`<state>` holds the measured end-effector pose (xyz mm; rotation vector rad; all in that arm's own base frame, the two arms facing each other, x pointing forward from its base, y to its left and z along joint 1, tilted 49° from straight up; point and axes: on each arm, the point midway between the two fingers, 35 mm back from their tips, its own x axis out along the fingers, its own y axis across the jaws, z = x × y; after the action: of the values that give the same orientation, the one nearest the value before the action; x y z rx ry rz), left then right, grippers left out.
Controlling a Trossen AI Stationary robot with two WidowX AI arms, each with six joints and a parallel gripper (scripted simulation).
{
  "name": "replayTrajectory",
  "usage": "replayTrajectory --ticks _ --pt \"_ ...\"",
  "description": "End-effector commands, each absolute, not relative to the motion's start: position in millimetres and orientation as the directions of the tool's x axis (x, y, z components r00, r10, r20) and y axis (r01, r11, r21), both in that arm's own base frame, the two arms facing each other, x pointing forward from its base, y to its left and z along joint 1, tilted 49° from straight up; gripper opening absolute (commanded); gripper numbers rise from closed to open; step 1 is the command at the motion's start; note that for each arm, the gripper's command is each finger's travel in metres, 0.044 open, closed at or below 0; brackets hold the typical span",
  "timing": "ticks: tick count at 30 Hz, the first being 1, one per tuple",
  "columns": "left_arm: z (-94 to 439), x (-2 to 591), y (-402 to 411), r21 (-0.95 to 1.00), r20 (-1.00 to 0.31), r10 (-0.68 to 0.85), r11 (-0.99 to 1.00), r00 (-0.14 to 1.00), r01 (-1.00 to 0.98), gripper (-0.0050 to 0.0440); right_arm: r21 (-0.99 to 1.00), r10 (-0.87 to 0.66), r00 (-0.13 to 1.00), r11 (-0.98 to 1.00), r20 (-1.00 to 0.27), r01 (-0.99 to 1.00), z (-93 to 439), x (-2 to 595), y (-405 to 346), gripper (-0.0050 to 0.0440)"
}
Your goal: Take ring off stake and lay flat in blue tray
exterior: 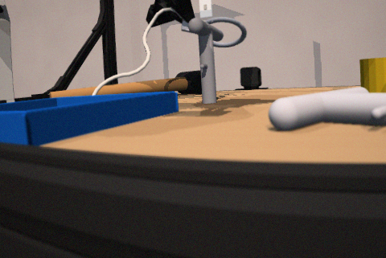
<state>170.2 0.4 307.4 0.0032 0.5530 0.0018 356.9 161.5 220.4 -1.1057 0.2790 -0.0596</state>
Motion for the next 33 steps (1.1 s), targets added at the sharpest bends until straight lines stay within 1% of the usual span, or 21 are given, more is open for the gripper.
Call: replayTrajectory --ticks 1,25,33 --pt "307 170 0 0.000 -0.526 0.000 1.000 0.850 0.000 0.0400 -0.884 -0.184 0.965 0.460 -0.186 -0.082 229 353 163 0.0000" --pt "307 170 0 0.000 -0.526 0.000 1.000 0.850 0.000 0.0400 -0.884 -0.184 0.965 0.460 -0.185 -0.082 252 327 170 0.0000" --pt "307 170 0 0.000 -0.526 0.000 1.000 0.850 0.000 0.0400 -0.884 -0.184 0.965 0.460 -0.185 -0.082 252 325 170 0.0000"
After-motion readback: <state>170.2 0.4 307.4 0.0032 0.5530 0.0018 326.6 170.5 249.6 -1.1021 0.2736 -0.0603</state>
